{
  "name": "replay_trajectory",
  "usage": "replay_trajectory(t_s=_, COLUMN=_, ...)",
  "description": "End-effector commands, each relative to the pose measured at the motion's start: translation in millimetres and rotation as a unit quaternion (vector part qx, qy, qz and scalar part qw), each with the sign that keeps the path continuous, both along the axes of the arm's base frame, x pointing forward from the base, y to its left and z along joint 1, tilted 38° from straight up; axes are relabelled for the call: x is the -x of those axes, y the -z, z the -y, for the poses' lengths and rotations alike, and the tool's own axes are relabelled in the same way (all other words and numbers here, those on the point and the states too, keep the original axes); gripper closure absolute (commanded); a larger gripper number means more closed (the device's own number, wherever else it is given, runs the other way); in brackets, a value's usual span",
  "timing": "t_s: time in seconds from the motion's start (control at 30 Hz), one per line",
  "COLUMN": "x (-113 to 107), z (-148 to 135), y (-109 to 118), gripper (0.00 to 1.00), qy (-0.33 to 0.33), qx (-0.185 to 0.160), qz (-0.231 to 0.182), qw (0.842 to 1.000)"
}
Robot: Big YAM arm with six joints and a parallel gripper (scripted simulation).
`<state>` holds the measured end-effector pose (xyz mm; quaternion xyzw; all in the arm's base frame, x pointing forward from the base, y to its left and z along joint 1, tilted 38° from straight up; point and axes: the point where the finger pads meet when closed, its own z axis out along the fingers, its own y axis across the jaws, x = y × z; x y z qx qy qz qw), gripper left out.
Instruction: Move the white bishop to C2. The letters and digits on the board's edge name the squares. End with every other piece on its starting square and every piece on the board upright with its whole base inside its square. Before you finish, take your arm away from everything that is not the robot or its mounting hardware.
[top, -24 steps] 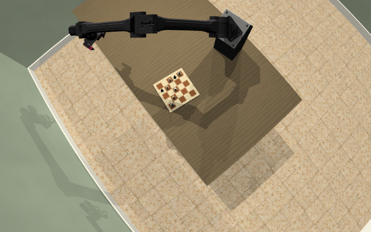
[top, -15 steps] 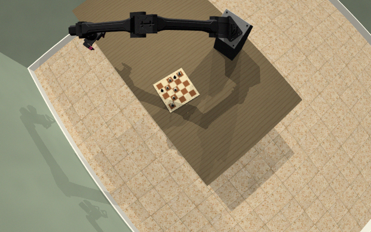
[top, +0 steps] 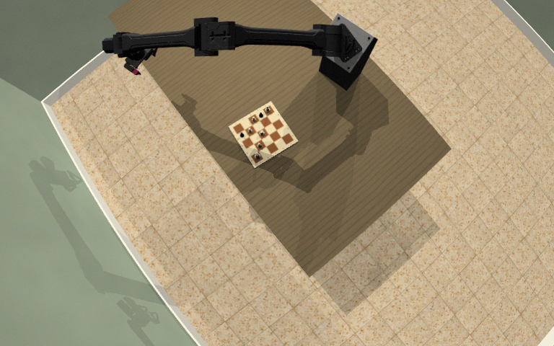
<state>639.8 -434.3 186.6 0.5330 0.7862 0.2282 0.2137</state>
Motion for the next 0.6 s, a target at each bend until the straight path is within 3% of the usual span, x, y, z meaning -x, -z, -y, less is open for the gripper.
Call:
replay_trajectory(t_s=0.0, x=-4, z=-16, y=-34, gripper=0.0, qy=-0.021, qx=0.031, qz=0.023, qw=0.999)
replay_trajectory(t_s=0.23, x=0, z=-63, y=-28, gripper=0.0, qy=-0.086, qx=0.074, qz=0.032, qw=0.993)
replay_trajectory(t_s=0.3, x=0, z=-63, y=-28, gripper=0.0, qy=-0.086, qx=0.074, qz=0.032, qw=0.993)
replay_trajectory(t_s=0.43, x=10, z=-109, y=-19, gripper=0.0, qy=-0.148, qx=0.115, qz=0.041, qw=0.981)
replay_trajectory(t_s=0.57, x=31, z=-165, y=-5, gripper=0.0, qy=-0.222, qx=0.164, qz=0.054, qw=0.96)
